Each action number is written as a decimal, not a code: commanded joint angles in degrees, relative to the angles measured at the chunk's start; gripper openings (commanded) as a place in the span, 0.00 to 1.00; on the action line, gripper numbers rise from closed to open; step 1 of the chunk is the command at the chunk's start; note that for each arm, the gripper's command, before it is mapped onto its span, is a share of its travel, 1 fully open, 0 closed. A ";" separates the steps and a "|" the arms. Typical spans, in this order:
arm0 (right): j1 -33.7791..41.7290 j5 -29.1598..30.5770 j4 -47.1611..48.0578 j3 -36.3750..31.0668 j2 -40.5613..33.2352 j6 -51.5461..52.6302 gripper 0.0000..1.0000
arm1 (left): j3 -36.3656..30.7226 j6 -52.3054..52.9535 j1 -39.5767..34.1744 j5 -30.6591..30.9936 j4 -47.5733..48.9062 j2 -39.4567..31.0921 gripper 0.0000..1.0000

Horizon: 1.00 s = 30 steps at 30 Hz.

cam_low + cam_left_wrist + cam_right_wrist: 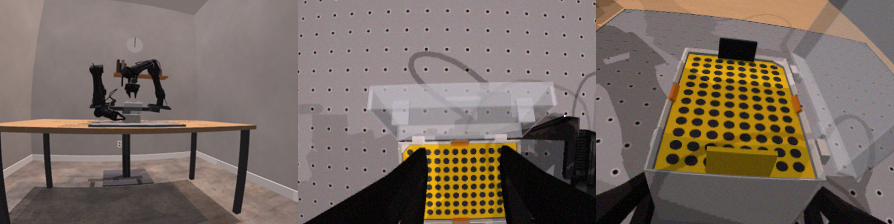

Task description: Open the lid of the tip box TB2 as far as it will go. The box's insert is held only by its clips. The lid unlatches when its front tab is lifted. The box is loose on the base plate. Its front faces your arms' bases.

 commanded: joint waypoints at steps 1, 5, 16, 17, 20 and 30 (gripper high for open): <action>0.01 -0.71 -0.31 0.22 0.69 0.21 0.84 | -0.36 -0.76 -1.51 -1.11 -1.37 -2.69 0.38; 0.01 -0.71 -0.31 0.22 0.69 0.21 0.84 | 1.10 -1.25 -1.98 -1.26 -2.28 -2.51 0.38; 0.01 -0.71 -0.31 0.22 0.69 0.21 0.84 | 0.56 -1.94 -2.24 -0.77 -3.98 -1.60 0.38; 0.01 -0.71 -0.31 0.22 0.69 0.21 0.84 | 0.56 -1.29 -2.25 -0.59 -3.71 -1.60 0.50; 0.01 -0.71 -0.31 0.22 0.69 0.21 0.84 | 0.51 -0.13 -2.23 0.11 -3.21 -1.64 0.61; 0.01 -0.71 -0.31 0.22 0.69 0.21 0.84 | -6.35 27.85 2.07 11.52 6.35 -7.80 1.00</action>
